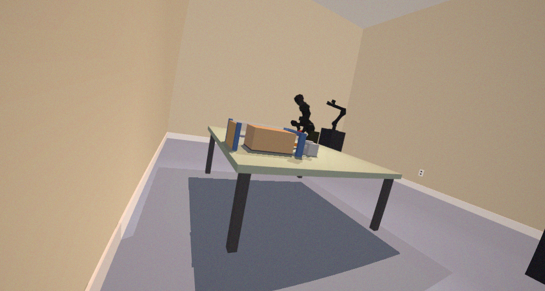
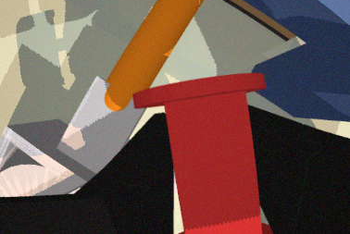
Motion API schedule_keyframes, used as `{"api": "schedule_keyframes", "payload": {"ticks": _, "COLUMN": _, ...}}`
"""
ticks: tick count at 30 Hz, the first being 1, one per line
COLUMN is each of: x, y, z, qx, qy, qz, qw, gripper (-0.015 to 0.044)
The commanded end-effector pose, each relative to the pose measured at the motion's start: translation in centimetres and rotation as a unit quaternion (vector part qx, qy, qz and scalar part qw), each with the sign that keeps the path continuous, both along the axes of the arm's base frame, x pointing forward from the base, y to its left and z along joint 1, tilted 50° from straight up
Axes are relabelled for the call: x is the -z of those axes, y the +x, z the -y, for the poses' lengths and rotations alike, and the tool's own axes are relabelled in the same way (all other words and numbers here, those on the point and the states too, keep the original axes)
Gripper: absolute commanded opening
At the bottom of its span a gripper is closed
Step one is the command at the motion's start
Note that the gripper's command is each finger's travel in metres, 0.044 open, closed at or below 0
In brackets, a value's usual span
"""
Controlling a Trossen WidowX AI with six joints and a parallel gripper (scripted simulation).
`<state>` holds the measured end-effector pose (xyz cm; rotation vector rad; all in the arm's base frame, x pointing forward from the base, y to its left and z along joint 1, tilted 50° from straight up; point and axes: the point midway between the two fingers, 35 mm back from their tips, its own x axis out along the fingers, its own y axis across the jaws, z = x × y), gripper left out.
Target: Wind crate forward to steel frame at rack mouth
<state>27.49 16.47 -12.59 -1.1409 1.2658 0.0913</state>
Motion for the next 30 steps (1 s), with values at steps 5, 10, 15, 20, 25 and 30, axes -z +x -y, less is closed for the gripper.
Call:
{"api": "schedule_keyframes", "payload": {"ticks": 5, "x": 1.0, "y": 0.5, "z": -0.8, "qx": 0.002, "qy": 0.008, "qz": 0.000, "qw": 1.000, "gripper": 0.0000}}
{"api": "schedule_keyframes", "payload": {"ticks": 10, "x": 1.4, "y": 0.6, "z": -1.1, "qx": 0.002, "qy": 0.008, "qz": 0.000, "qw": 1.000, "gripper": 0.0000}}
{"api": "schedule_keyframes", "payload": {"ticks": 15, "x": 1.7, "y": 0.8, "z": -1.5, "qx": 0.002, "qy": 0.008, "qz": 0.000, "qw": 1.000, "gripper": 0.0000}}
{"api": "schedule_keyframes", "payload": {"ticks": 20, "x": 2.1, "y": 0.9, "z": -1.8, "qx": 0.002, "qy": 0.008, "qz": 0.000, "qw": 1.000, "gripper": 0.0000}}
{"api": "schedule_keyframes", "payload": {"ticks": 25, "x": 2.5, "y": 1.0, "z": -2.2, "qx": 0.002, "qy": 0.009, "qz": 0.000, "qw": 1.000, "gripper": 0.0000}}
{"api": "schedule_keyframes", "payload": {"ticks": 30, "x": 2.8, "y": 1.0, "z": -2.5, "qx": 0.002, "qy": 0.009, "qz": 0.000, "qw": 1.000, "gripper": 0.0000}}
